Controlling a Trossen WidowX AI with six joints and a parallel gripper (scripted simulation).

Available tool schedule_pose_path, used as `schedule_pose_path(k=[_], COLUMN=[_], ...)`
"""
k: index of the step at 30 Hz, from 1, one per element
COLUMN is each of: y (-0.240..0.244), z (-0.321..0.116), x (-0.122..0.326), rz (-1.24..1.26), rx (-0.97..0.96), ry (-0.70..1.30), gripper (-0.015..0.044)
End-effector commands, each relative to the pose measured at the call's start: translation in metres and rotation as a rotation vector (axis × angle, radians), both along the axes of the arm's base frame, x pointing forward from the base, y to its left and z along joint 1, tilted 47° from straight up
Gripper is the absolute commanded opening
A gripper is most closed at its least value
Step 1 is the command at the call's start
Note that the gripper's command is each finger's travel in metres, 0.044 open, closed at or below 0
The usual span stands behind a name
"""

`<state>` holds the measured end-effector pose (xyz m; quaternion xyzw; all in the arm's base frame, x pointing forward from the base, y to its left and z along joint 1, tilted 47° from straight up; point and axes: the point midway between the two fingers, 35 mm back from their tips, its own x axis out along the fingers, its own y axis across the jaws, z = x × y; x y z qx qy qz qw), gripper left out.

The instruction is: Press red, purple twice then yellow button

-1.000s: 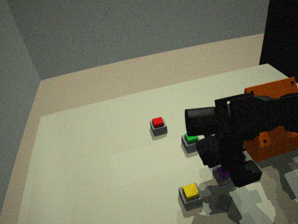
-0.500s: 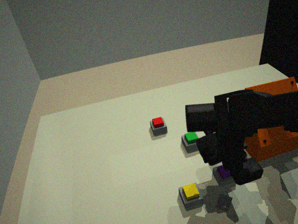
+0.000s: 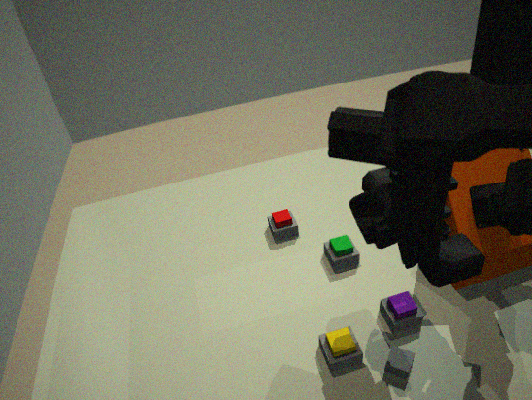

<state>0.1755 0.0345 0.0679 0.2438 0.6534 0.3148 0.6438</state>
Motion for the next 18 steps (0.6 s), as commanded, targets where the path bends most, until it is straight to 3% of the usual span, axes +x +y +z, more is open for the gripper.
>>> schedule_pose_path(k=[1,10,15,18], y=[-0.003,0.023,0.029,0.055], z=[0.005,0.026,0.026,0.001], x=[0.0,0.096,0.104,0.103], rz=[0.008,0.006,0.008,0.007], rx=[0.0,0.0,0.002,0.001], ry=[0.003,-0.004,-0.004,-0.005], gripper=[0.002,0.002,0.002,0.002])
